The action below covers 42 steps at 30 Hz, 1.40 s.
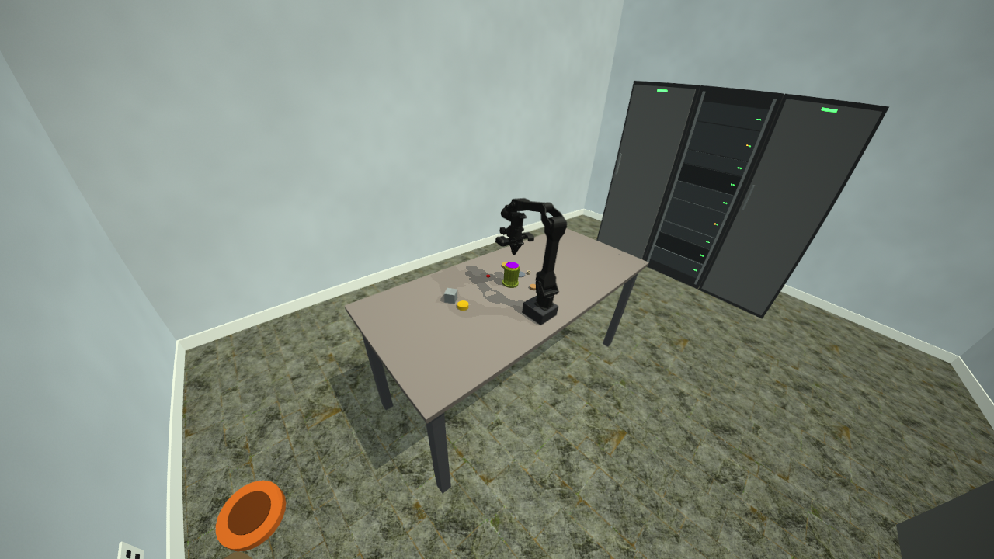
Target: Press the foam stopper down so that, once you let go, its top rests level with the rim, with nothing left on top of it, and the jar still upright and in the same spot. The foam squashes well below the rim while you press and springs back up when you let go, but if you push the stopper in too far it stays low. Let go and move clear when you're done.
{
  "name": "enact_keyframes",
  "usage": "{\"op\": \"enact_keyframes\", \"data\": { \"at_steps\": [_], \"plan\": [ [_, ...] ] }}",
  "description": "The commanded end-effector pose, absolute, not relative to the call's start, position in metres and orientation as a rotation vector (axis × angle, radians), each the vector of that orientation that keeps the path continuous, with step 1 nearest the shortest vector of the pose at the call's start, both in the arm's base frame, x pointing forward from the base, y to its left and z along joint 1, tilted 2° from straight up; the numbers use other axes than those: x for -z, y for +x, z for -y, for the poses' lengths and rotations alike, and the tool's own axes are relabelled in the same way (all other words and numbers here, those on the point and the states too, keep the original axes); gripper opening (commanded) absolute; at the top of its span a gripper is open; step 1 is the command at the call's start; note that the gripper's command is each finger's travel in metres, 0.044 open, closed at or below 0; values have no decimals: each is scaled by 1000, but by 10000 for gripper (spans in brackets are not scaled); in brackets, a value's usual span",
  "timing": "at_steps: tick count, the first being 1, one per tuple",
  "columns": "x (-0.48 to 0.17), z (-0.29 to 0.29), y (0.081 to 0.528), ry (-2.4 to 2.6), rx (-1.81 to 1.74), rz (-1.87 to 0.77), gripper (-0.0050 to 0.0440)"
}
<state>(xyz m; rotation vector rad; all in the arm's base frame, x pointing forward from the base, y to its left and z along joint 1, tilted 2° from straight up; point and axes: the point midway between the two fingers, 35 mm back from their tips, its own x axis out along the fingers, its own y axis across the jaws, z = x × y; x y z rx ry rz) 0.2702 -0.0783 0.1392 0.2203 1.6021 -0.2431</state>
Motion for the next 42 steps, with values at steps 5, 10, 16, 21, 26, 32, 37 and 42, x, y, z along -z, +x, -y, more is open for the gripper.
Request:
{"op": "enact_keyframes", "data": {
  "at_steps": [5,10,16,21,26,32,37,42],
  "plan": [
    [-146,79,272,217,245,-1576,0],
    [-146,79,272,217,245,-1576,0],
    [-146,79,272,217,245,-1576,0],
    [-146,79,272,217,245,-1576,0],
    [-149,79,272,217,245,-1575,0],
    [-134,79,272,217,246,-1576,0],
    [-108,80,273,216,248,-1570,0],
    [-104,80,273,216,249,-1569,0]
  ]
}}
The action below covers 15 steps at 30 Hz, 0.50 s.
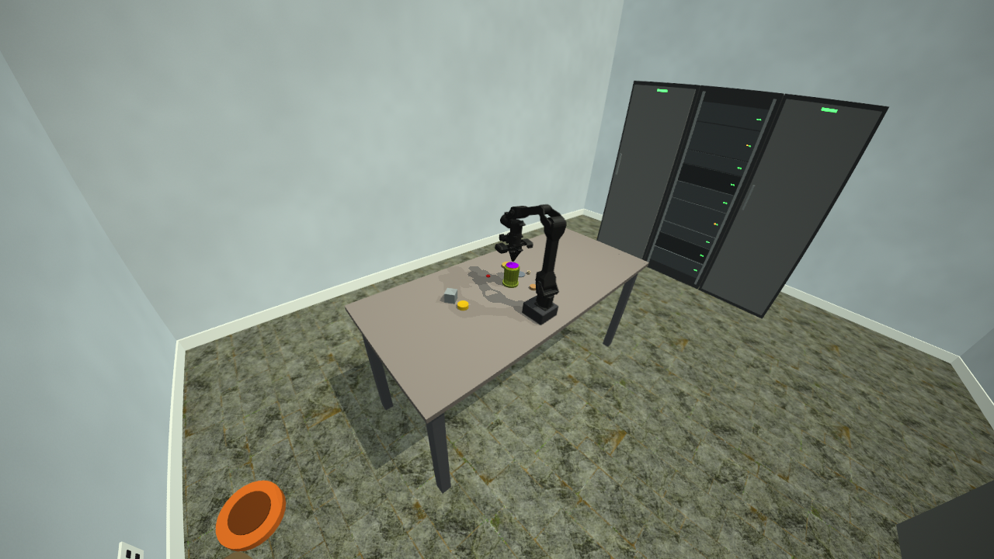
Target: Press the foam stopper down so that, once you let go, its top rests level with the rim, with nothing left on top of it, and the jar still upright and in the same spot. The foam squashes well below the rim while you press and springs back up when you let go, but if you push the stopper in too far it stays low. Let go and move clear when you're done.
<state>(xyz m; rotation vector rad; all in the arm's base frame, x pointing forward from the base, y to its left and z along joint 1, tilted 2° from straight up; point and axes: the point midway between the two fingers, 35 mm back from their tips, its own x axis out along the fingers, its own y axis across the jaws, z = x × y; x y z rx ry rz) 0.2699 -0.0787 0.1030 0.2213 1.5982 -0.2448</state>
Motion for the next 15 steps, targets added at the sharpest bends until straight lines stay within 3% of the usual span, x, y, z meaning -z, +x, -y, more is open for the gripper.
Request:
{"op": "enact_keyframes", "data": {
  "at_steps": [1,15],
  "plan": [
    [-104,80,273,216,249,-1569,0],
    [-89,80,272,216,249,-1569,0]
  ]
}}
